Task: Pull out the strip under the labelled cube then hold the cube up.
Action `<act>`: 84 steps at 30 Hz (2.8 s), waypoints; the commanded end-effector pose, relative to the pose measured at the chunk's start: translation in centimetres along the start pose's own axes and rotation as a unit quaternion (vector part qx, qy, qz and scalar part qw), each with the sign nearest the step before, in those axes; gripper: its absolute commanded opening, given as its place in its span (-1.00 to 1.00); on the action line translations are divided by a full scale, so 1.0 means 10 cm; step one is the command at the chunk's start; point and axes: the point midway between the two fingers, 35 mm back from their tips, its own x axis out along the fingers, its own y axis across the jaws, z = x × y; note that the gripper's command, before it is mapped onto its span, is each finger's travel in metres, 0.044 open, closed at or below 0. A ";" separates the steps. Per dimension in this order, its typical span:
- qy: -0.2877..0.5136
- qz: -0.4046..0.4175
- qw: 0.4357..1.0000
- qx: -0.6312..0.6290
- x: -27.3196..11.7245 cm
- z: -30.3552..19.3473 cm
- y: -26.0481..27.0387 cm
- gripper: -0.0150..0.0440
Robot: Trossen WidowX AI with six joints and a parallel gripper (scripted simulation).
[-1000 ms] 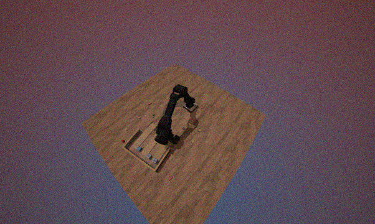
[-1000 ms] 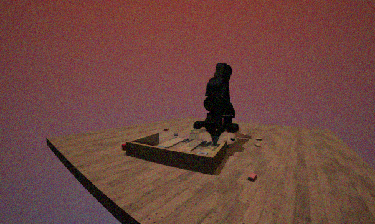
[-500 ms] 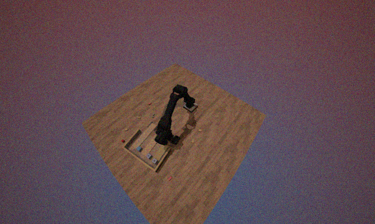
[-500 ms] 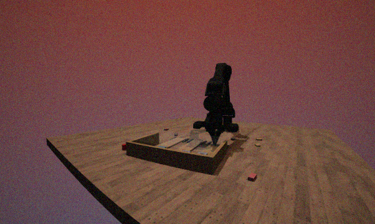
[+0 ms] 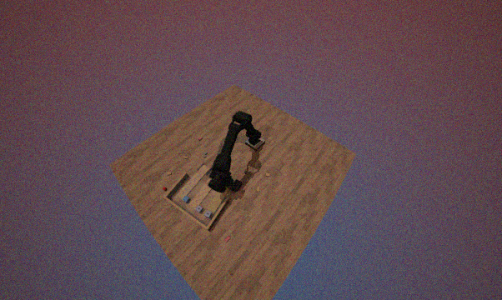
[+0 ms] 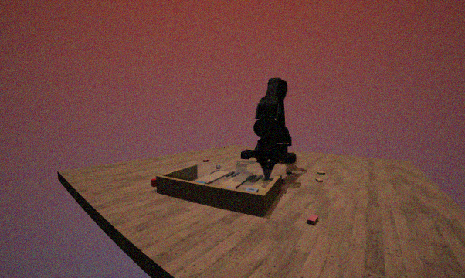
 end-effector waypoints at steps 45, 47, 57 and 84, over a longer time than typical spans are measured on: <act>0.013 0.002 1.000 0.002 0.07 -0.79 0.02 -0.49; 0.014 0.002 1.000 0.002 0.07 -0.81 0.02 -0.49; 0.014 0.002 1.000 0.002 0.07 -0.95 0.03 -0.49; 0.016 0.002 1.000 0.002 0.06 -1.35 0.04 -0.49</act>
